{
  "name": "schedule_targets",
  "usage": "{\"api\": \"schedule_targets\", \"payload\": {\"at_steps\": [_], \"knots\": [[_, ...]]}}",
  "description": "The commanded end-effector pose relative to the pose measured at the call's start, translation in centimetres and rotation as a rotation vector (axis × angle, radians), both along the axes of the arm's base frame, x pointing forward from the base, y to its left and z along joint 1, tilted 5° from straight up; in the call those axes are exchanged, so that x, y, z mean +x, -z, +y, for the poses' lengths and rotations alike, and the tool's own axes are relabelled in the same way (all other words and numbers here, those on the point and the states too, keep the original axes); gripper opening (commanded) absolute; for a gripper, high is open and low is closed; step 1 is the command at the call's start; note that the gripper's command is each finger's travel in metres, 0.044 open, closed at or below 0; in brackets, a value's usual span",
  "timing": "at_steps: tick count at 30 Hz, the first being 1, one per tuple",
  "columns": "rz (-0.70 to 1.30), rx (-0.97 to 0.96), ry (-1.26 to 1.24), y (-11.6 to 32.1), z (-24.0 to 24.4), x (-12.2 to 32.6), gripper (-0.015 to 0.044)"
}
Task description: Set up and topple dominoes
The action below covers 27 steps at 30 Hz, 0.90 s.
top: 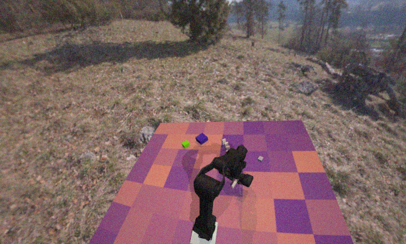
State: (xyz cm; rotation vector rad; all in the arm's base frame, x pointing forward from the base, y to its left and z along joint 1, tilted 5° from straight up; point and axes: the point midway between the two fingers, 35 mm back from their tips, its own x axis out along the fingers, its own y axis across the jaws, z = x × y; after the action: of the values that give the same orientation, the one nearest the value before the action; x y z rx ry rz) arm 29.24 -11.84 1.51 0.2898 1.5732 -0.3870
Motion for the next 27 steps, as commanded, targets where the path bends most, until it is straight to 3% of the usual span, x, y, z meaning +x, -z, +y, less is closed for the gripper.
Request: {"api": "schedule_targets", "payload": {"at_steps": [1,4,12,19,24,27], "knots": [[0.000,-0.003,-0.003,0.0,-0.1,0.0,0.0099],[0.000,-0.003,-0.003,0.0,-0.1,0.0,0.0025],[0.000,-0.003,-0.003,-0.2,-0.1,0.0,0.0025],[-0.001,-0.002,-0.003,-7.8,0.2,0.3,0.0025],[-0.001,-0.002,-0.006,-8.5,0.0,0.2,0.0025],[0.001,-0.003,-0.041,-8.8,-3.1,-1.2,0.0025]]}}
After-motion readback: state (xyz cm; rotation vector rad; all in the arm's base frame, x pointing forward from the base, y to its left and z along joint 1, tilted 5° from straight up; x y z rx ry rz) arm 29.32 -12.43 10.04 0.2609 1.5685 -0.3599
